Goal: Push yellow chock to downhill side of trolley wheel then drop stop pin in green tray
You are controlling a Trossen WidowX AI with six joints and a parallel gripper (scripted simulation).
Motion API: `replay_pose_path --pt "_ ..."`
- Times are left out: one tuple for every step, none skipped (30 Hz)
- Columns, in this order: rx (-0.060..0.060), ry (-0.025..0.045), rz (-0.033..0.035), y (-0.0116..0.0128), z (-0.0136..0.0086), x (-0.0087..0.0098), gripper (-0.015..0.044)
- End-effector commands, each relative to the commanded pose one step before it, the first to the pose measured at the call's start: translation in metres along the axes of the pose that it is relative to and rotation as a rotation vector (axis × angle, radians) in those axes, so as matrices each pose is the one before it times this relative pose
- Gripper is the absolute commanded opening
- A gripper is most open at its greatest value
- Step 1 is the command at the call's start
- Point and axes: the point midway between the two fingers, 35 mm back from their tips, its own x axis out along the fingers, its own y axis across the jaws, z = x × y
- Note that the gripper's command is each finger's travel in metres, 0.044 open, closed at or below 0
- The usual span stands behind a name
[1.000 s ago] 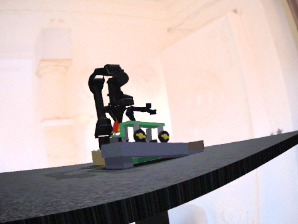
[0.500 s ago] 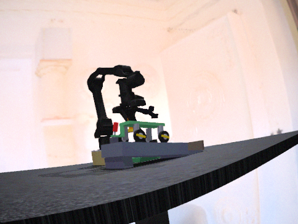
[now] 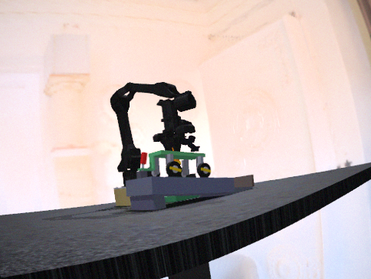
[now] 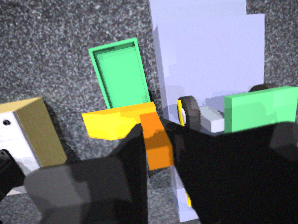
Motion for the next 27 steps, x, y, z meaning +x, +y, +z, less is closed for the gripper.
replay_pose_path --pt "0.0018 0.00067 -0.01112 -0.00522 0.01677 -0.00009 0.0" --pt "0.0 -0.00033 -0.00005 -0.00077 0.00411 0.00039 0.0" --pt "0.0 -0.00033 -0.00005 -0.00091 0.00414 0.00034 0.0" --pt "0.0 -0.00028 -0.00004 -0.00071 0.00352 0.0003 0.0" --pt "0.0 -0.00029 -0.00005 -0.00088 0.00366 0.00025 0.0" --pt "0.0 -0.0003 -0.00005 -0.00085 0.00381 0.00028 0.0" --pt "0.0 -0.00031 -0.00006 -0.00099 0.00402 0.00023 0.0" --pt "0.0 -0.00029 -0.00005 -0.00084 0.00365 0.00023 0.0" --pt "0.0 -0.00029 -0.00006 -0.00098 0.00368 0.00016 0.0" --pt "0.0 -0.00029 -0.00005 -0.00093 0.00371 0.00018 0.0" --pt "0.0 -0.00029 -0.00006 -0.00109 0.00377 0.00009 0.0" --pt "0.0 -0.00028 -0.00006 -0.00099 0.00364 0.00012 0.0" --pt "0.0 -0.00028 -0.00007 -0.00115 0.00365 0.00001 0.0" --pt "0.0 -0.00028 -0.00006 -0.00108 0.00362 0.00004 0.0" --pt "0.0 -0.00028 -0.00008 -0.00129 0.00371 -0.00009 0.0" --pt "0.0 -0.00027 -0.00007 -0.00116 0.0035 -0.00006 0.0" --pt "0.0 -0.00023 -0.00007 -0.0011 0.00295 -0.00013 0.0" --pt "0.0 -0.00019 -0.00006 -0.00091 0.00251 -0.0001 0.0" --pt "0.0 -0.00012 -0.00003 -0.00053 0.00151 -0.00005 0.0" --pt "-0.0059 0.00046 0.00027 -0.00001 0.00002 0.0 0.0" --pt "-0.0178 0.00136 0.00084 -0.00003 0.00006 0.0 0.0" --pt "-0.0227 0.00172 0.0011 -0.00004 0.00008 0.0 0.0" --pt "-0.0328 0.00244 0.00166 -0.00006 0.00011 0.0 0.0" --pt "-0.0343 0.0025 0.00181 -0.00007 0.00011 0.0 0.0" --pt "-0.0347 0.00247 0.00192 -0.00007 0.00011 0.0 0.0" --pt "-0.0349 0.0025 0.00162 -0.00006 0.0001 0.0 0.0" --pt "-0.035 0.00245 0.0017 -0.00006 0.0001 0.0 0.0"
